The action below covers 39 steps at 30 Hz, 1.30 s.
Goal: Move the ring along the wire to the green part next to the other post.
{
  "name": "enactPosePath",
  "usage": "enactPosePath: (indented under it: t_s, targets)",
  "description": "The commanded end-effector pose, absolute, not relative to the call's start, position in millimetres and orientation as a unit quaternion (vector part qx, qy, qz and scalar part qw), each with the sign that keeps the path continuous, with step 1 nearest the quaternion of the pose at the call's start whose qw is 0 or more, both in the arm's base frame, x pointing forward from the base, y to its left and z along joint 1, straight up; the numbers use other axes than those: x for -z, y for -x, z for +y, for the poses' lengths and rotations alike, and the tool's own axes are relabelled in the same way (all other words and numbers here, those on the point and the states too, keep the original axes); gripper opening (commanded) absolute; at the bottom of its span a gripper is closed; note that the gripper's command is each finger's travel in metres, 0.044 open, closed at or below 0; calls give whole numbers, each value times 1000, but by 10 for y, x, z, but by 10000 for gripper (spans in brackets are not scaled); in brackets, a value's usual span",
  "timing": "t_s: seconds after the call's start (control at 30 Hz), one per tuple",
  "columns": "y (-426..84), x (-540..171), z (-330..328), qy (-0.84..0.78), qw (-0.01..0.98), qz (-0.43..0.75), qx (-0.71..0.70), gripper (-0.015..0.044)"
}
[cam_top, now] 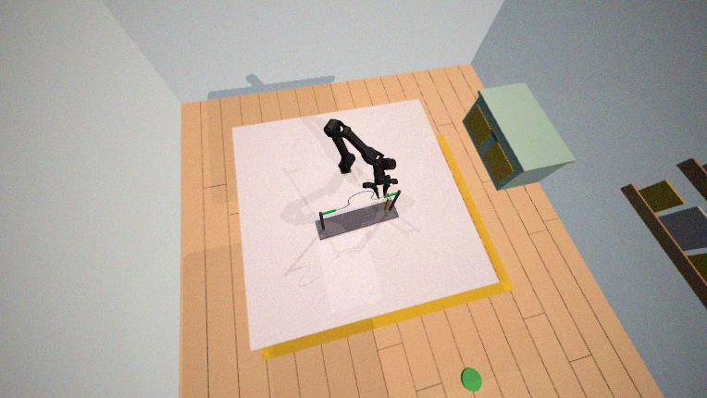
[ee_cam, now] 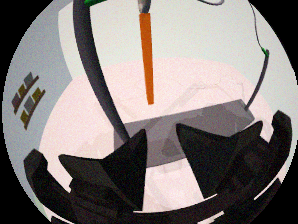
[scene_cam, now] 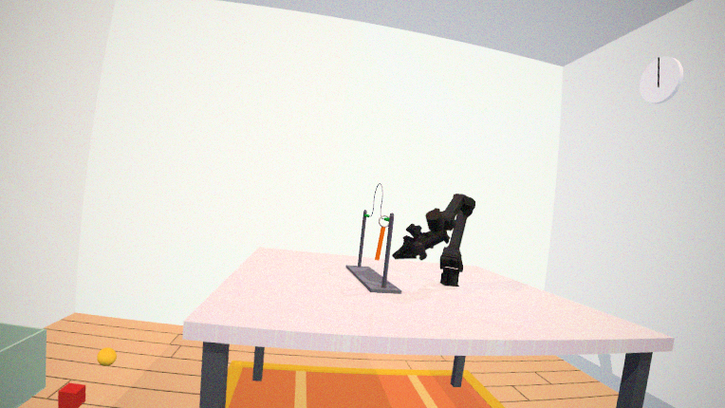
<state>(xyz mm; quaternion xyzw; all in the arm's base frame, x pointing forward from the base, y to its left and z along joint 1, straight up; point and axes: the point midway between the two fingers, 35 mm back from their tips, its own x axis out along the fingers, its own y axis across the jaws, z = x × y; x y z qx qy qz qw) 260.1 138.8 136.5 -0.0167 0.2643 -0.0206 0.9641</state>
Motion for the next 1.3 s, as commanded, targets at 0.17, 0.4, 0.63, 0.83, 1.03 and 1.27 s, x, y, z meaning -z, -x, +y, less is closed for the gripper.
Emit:
enactPosePath:
  t_s: [0.17,0.4,0.63,0.83,1.03,1.27]
  targets:
    - [-2313,-1574,1393,11,966,258,24,160]
    - [-2291,-1587,1390,11,966,258,24,160]
    - [-2291,-1587,1390,11,966,258,24,160]
    - [-2291,-1587,1390,11,966,258,24,160]
    - [-2291,-1587,1390,11,966,258,24,160]
    - [-2291,-1587,1390,11,966,258,24,160]
